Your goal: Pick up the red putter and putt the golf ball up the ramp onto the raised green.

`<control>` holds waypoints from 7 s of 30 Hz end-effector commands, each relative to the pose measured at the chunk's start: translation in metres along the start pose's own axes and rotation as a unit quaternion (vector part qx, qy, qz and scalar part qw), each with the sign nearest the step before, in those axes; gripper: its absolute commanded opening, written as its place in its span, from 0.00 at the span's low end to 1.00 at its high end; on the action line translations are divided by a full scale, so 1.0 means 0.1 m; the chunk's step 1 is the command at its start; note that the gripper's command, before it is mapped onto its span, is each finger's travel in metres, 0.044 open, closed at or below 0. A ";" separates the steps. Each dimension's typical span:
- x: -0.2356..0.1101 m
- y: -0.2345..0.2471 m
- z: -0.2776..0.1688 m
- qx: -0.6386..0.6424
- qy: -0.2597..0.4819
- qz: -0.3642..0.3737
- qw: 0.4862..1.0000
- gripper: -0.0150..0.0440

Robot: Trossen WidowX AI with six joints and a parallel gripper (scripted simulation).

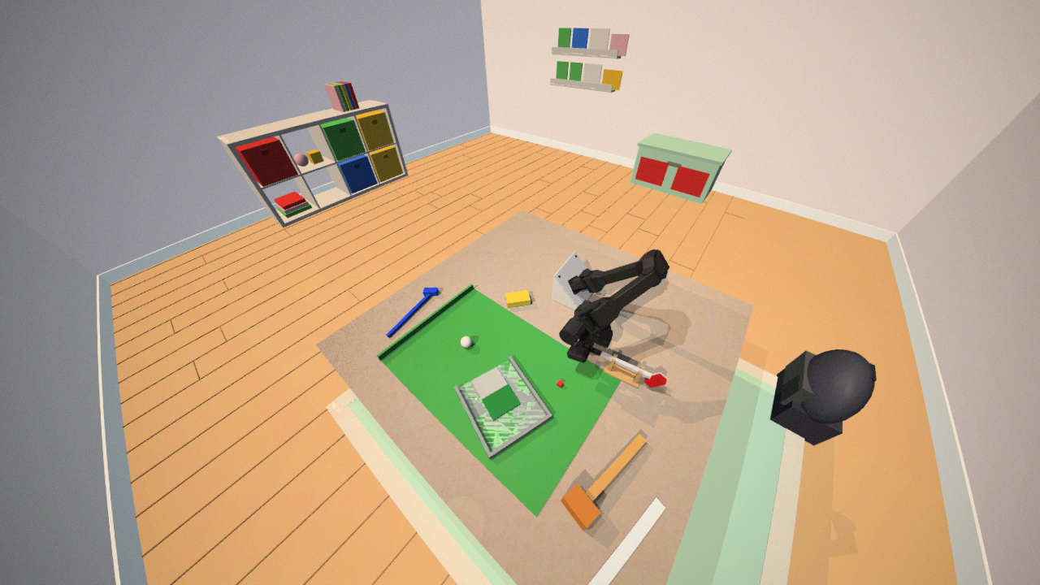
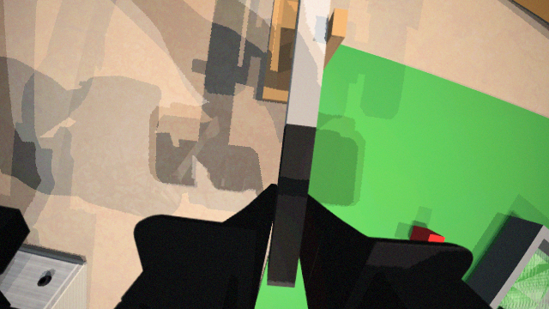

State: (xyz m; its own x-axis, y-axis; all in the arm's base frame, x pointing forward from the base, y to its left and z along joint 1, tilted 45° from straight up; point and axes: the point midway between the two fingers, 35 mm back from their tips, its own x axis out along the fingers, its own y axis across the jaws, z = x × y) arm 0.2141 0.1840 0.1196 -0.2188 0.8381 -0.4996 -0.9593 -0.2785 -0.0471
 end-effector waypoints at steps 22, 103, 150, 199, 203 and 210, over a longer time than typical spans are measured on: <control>-0.89 -0.01 0.21 0.016 0.010 -0.022 1.000 0.25; -1.64 0.45 -3.29 0.843 0.076 -0.116 0.519 0.25; -1.40 0.39 -3.32 0.845 0.075 -0.117 0.516 0.25; -1.61 -0.03 -2.30 0.846 0.072 -0.111 0.516 0.25; -1.61 -0.03 -2.30 0.846 0.072 -0.111 0.516 0.25; -1.61 -0.03 -2.30 0.846 0.072 -0.111 0.516 0.25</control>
State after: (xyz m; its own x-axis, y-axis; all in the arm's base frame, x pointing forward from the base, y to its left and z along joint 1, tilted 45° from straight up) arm 0.2930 -0.0574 0.0015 -0.1747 0.6835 -0.7087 0.2331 0.7280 0.6447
